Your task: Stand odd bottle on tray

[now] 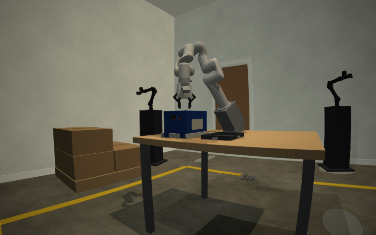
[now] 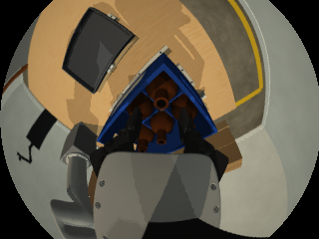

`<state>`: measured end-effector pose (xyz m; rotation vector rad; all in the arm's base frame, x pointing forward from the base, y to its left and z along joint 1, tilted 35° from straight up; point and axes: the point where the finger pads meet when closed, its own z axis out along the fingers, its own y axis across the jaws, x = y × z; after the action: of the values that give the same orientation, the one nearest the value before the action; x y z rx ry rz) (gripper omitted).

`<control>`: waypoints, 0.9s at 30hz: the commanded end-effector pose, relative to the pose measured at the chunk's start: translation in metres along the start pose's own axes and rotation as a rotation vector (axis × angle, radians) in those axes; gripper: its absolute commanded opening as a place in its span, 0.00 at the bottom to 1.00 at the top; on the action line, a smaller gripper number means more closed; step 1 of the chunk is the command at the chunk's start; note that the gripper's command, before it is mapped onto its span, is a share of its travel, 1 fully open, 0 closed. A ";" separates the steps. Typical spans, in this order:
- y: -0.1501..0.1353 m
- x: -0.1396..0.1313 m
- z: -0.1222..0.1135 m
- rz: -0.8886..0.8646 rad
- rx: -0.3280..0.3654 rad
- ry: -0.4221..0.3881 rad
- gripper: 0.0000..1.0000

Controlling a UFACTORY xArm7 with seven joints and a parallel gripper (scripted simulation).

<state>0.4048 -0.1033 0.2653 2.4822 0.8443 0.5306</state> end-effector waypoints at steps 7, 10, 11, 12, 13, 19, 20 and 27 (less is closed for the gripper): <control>0.001 0.001 0.005 0.000 -0.002 0.002 0.65; 0.001 0.001 0.006 0.000 -0.002 0.002 0.65; 0.001 0.001 0.006 0.000 -0.002 0.002 0.65; 0.001 0.001 0.006 0.000 -0.002 0.002 0.65; 0.001 0.001 0.006 0.000 -0.002 0.002 0.65; 0.001 0.001 0.007 0.000 -0.002 0.002 0.65; 0.001 0.001 0.007 0.000 -0.002 0.002 0.65; 0.001 0.001 0.007 0.000 -0.002 0.002 0.65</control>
<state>0.4087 -0.1056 0.2591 2.4822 0.8443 0.5304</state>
